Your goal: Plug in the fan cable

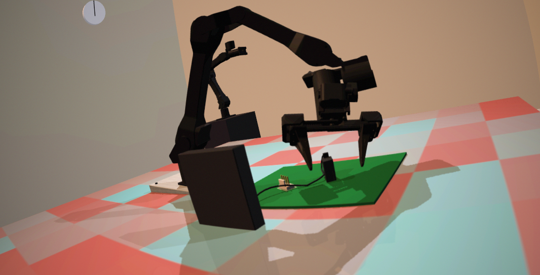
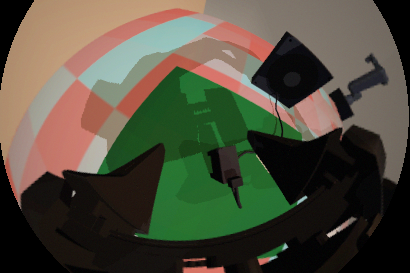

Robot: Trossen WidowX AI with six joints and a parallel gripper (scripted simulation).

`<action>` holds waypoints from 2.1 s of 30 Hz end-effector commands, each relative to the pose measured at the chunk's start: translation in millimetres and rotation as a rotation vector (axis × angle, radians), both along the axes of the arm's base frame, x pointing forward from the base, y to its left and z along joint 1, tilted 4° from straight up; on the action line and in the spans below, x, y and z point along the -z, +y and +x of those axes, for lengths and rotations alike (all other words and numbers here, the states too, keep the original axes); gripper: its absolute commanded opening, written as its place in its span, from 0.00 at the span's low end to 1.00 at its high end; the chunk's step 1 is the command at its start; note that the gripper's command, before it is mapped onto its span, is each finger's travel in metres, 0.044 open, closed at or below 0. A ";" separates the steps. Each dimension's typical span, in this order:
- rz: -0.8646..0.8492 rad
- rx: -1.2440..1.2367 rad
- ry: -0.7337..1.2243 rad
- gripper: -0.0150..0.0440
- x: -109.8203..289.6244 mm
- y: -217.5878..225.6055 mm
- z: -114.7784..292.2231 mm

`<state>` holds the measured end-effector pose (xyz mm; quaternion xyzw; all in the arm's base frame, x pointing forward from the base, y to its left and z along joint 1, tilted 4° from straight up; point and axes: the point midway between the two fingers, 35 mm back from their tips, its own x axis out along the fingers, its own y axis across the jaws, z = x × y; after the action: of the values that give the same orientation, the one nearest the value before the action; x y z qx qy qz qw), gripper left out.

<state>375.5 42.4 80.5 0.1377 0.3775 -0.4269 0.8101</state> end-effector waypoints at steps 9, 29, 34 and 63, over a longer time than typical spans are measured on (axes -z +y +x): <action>0.164 -0.014 0.112 1.00 -22.2 -4.1 -0.3; 0.445 -0.045 0.249 1.00 -65.6 -7.5 -13.6; 0.517 -0.056 0.272 1.00 -78.6 -7.5 -18.8; 0.202 -1.296 0.685 1.00 -115.6 -11.4 -24.8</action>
<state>349.0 32.3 183.7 0.0547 0.6693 -0.0650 0.7381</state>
